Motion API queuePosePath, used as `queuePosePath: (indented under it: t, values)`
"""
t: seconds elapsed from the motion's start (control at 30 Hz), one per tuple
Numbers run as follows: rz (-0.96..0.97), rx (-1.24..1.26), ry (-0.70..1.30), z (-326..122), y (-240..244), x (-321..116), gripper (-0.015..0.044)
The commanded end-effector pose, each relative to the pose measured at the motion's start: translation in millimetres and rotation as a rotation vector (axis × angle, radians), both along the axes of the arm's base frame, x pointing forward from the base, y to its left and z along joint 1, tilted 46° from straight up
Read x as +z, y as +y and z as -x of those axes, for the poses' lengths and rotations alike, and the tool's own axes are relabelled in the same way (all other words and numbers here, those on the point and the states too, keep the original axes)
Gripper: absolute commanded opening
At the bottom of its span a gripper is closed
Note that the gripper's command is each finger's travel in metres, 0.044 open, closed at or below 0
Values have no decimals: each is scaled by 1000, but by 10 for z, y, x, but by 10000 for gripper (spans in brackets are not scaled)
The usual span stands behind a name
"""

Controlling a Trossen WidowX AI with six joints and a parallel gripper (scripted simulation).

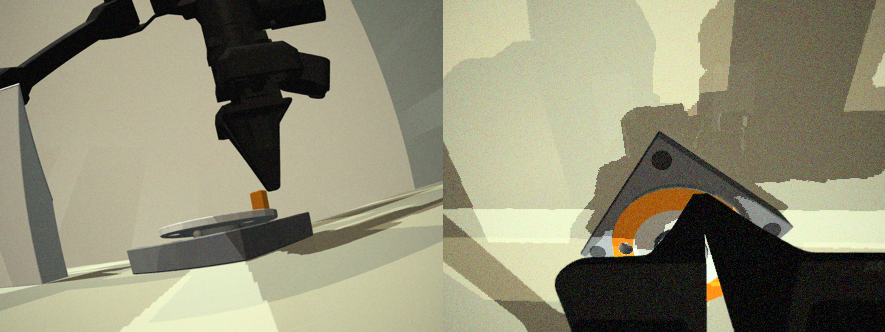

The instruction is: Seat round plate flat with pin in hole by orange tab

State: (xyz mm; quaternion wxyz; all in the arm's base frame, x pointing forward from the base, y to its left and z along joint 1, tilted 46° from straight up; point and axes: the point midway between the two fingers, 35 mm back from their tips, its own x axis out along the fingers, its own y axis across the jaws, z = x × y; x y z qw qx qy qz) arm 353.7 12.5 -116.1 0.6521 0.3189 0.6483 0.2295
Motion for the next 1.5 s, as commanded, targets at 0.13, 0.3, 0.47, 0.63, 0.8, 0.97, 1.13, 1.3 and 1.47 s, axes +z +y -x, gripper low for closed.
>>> queuePosePath:
  t: [0.13, 0.3, 0.47, 0.63, 0.8, 0.97, 1.13, 1.3, 1.47]
  values:
    - [-6, -5, 9, 62, 31, -81, 0]
    - [-5, -5, 9, 130, -18, -136, 0]
    - [-5, -5, 9, 156, -44, -176, 0]
    - [-5, -5, 9, 190, -62, -203, 0]
    - [-5, -5, 10, 225, -79, -222, 0]
    - [-5, -5, 10, 257, -95, -234, 0]
    - [-4, -5, 10, 289, -112, -248, 0]
    - [-4, -5, 10, 322, -127, -263, 0]
    - [-4, -5, 10, 355, -138, -270, 0]
